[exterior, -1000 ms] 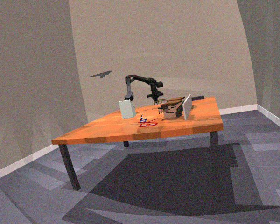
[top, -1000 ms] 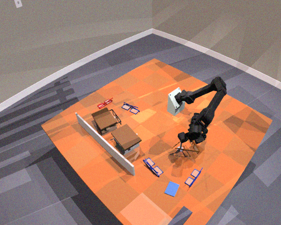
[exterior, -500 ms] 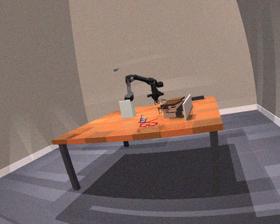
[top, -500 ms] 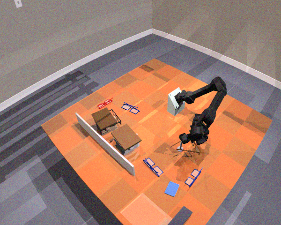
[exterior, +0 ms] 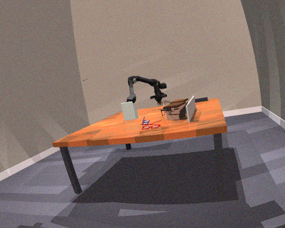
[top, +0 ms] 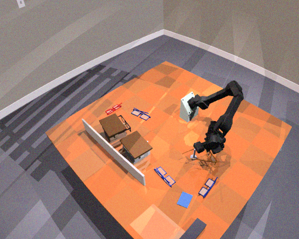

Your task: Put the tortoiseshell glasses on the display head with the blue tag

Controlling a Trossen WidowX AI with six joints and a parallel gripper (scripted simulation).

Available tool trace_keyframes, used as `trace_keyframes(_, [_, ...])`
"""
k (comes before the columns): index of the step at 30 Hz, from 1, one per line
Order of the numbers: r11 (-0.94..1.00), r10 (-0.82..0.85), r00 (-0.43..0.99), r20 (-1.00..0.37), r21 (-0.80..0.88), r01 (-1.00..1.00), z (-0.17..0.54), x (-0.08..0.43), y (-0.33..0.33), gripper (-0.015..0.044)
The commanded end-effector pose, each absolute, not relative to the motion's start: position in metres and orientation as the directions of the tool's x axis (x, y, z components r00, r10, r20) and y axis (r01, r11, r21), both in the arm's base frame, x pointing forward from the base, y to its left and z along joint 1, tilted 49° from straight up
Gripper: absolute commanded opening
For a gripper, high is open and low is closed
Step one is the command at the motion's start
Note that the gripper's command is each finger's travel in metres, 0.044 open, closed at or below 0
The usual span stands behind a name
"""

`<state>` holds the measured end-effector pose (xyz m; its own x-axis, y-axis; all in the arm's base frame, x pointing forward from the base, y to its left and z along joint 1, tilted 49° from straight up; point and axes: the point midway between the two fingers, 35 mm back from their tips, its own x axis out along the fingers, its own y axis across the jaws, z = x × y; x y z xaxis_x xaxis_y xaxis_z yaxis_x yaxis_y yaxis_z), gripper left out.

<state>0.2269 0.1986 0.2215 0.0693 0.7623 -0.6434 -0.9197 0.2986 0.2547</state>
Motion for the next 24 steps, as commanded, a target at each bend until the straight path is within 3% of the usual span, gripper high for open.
trace_keyframes(1, [0.299, 0.762, 0.07, -0.644, 0.254, -0.92, 0.2236, 0.2274, 0.2, 0.0])
trace_keyframes(24, [0.299, 0.762, 0.07, -0.644, 0.254, -0.92, 0.2193, 0.2252, 0.1966, 0.0])
